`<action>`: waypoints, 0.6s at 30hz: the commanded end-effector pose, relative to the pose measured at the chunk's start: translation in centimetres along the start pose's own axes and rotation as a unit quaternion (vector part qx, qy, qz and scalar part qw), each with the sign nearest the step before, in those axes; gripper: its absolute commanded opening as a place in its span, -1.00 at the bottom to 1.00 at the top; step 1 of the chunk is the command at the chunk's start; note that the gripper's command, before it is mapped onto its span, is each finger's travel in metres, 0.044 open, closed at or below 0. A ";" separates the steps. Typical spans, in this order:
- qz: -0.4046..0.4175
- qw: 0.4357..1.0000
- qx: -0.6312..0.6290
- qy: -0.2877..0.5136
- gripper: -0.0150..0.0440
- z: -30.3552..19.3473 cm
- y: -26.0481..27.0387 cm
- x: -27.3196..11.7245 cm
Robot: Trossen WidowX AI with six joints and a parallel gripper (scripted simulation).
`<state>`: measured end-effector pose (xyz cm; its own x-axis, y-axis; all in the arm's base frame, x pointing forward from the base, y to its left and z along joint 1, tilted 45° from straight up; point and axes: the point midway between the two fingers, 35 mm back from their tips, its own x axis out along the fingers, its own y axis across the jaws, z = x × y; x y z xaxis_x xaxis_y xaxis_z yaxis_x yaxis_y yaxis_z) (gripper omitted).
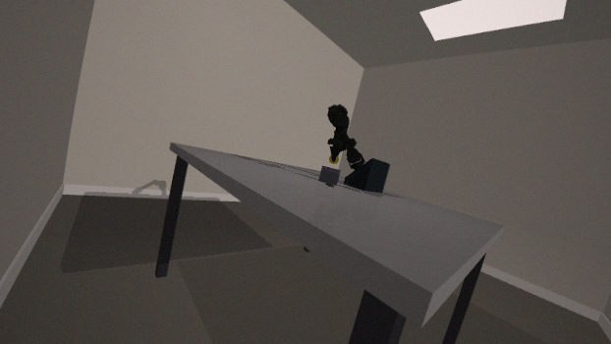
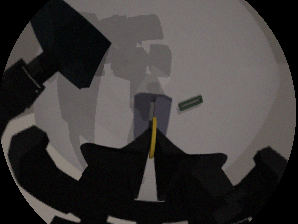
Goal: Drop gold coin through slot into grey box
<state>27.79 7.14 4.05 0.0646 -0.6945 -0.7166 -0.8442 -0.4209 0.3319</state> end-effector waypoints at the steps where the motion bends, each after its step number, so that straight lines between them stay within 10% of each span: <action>1: 0.000 1.000 0.000 0.000 -0.49 0.0 -0.1 0.0; 18: 0.000 1.000 -0.005 0.000 -0.49 -0.1 0.4 0.3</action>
<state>27.69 6.87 4.10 0.0647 -0.6919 -0.7190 -0.8422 -0.4243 0.3326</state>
